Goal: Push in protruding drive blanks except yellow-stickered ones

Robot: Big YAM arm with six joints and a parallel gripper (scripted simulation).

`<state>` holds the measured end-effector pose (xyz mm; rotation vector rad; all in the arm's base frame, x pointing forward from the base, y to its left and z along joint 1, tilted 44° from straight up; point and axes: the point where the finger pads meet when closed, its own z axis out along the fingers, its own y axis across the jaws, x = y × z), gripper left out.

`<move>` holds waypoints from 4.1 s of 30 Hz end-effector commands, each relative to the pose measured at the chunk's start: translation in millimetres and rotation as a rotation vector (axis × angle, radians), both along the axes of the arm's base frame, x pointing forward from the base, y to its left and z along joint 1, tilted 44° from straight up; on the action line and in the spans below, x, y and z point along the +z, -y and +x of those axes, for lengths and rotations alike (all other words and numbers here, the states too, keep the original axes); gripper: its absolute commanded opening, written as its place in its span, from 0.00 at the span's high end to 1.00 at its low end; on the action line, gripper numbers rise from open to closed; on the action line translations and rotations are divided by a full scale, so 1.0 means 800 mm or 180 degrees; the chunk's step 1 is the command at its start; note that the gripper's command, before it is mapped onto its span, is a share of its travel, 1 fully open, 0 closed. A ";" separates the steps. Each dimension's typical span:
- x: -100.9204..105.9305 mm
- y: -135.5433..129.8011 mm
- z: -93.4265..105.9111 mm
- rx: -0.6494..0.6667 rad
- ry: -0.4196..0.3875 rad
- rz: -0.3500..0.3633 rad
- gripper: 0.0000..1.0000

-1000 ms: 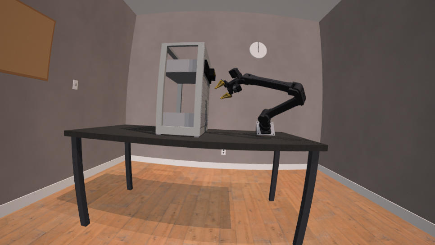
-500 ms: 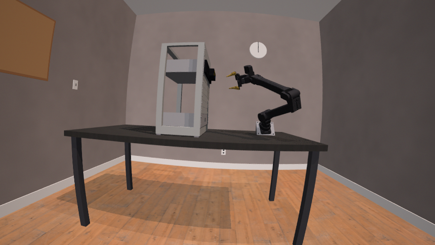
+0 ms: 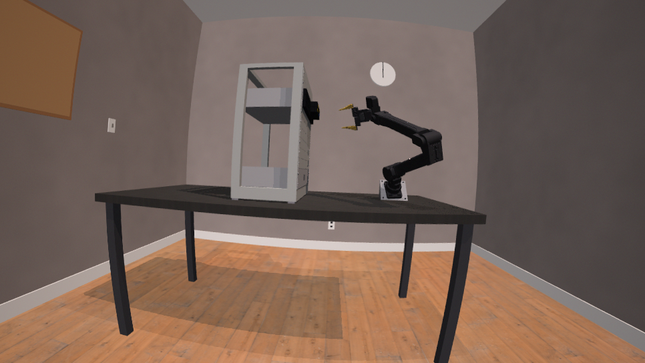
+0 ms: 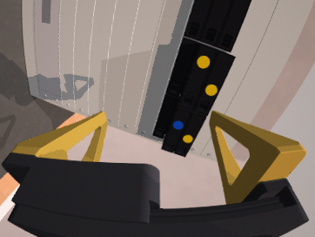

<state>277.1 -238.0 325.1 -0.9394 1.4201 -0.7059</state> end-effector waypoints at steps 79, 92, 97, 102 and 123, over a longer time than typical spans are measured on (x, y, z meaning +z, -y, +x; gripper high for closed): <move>0.065 0.108 0.060 -0.0547 0.0385 0.0824 0.00; 0.047 0.052 0.083 -0.0636 0.0383 0.0810 0.00; 0.050 0.053 0.085 -0.0620 0.0390 0.0800 0.00; 0.050 0.053 0.085 -0.0620 0.0390 0.0806 0.00; 0.050 0.053 0.085 -0.0620 0.0390 0.0806 0.00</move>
